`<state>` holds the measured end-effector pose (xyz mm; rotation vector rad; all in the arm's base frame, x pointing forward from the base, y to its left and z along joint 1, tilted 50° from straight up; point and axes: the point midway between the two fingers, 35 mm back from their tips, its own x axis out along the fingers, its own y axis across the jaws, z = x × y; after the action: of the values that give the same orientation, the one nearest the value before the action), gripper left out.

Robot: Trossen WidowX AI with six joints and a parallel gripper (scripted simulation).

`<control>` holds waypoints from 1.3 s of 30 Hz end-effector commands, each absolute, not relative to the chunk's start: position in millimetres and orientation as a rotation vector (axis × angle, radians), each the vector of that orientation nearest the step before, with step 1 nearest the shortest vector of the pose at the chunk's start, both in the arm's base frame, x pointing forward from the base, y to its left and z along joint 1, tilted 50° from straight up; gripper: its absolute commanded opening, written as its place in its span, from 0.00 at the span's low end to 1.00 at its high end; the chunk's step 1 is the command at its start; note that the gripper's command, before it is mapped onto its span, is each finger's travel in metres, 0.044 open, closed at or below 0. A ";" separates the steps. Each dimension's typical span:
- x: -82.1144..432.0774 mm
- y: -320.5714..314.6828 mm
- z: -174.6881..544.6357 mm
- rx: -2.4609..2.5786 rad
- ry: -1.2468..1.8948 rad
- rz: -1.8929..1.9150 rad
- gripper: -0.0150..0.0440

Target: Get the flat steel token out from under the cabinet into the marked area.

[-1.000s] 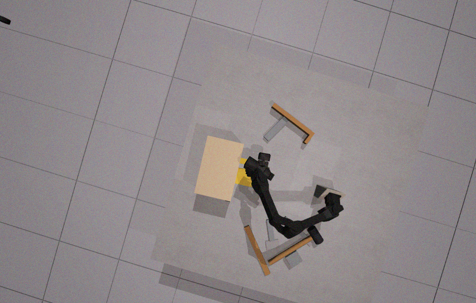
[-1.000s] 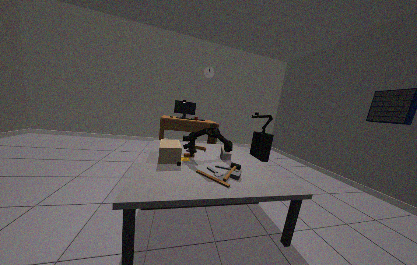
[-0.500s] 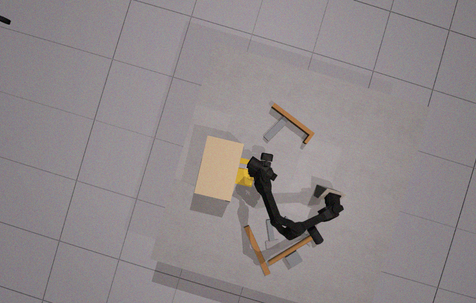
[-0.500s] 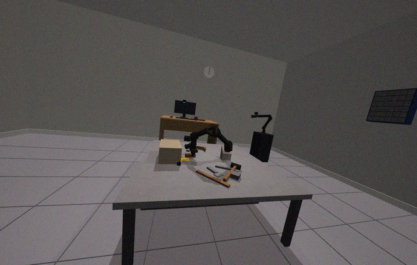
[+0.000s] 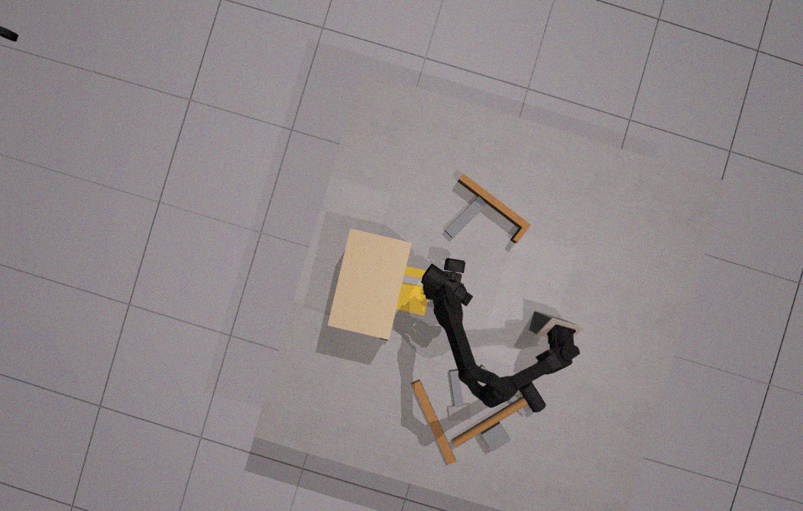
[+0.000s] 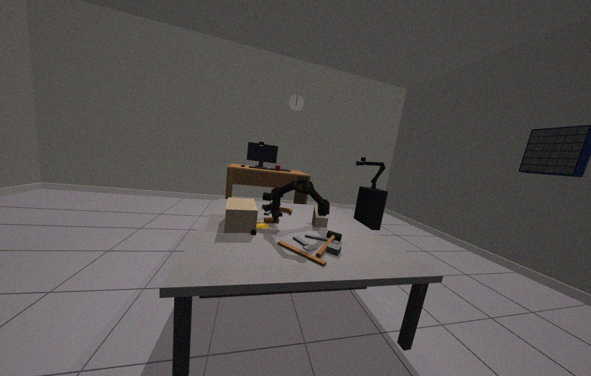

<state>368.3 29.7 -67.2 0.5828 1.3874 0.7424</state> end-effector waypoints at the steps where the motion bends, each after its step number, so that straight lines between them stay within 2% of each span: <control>1: 360.0 30.2 -68.3 0.581 1.393 0.746 0.25; 39: 319.3 26.2 -74.5 0.582 1.395 0.745 0.25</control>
<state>327.6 25.6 -73.5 0.5830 1.3878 0.7424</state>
